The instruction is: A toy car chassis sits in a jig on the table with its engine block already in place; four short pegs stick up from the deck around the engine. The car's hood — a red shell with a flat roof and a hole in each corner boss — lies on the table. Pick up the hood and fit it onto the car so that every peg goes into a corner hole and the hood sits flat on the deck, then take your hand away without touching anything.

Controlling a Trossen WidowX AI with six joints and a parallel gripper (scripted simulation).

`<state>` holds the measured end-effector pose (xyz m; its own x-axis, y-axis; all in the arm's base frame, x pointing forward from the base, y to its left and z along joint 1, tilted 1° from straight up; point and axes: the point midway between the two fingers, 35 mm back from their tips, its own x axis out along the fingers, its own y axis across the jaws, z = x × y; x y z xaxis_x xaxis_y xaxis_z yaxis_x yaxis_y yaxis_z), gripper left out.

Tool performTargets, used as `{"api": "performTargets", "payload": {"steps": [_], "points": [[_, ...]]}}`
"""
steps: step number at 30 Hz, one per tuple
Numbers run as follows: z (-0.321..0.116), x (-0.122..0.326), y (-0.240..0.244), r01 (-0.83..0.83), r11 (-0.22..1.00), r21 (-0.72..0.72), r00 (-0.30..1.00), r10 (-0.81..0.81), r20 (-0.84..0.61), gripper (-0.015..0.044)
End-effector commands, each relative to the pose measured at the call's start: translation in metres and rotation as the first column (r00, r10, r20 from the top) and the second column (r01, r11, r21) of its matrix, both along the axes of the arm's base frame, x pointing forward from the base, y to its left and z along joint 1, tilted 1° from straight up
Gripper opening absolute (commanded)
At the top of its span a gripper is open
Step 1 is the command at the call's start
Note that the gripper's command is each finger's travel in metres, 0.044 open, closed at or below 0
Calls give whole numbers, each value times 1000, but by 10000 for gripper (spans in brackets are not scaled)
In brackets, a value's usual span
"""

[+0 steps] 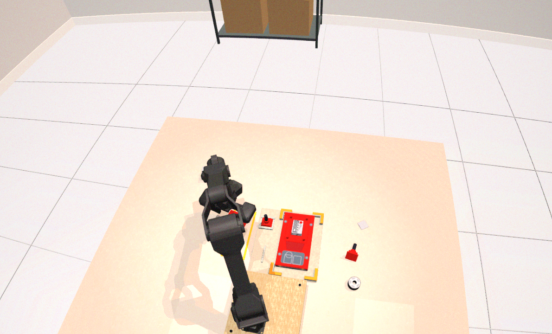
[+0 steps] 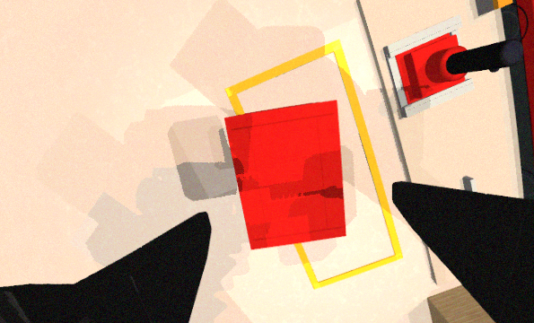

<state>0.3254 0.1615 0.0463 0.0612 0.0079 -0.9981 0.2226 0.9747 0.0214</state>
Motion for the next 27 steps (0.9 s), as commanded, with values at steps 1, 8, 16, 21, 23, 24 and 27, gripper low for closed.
{"api": "performTargets", "payload": {"steps": [1,8,16,21,23,24,27], "points": [[-6,-1,0,4,1000,0,1000,-4,-10,440],[-12,-1,1,4,1000,0,1000,-4,-10,440],[-18,-1,1,4,1000,0,1000,-4,-10,440],[-22,-1,1,4,1000,0,1000,-4,-10,440],[-24,-1,1,4,1000,0,1000,-4,-10,440],[-24,-1,1,4,1000,0,1000,-4,-10,440],[-27,-1,1,4,1000,0,1000,-4,-10,440]]}}
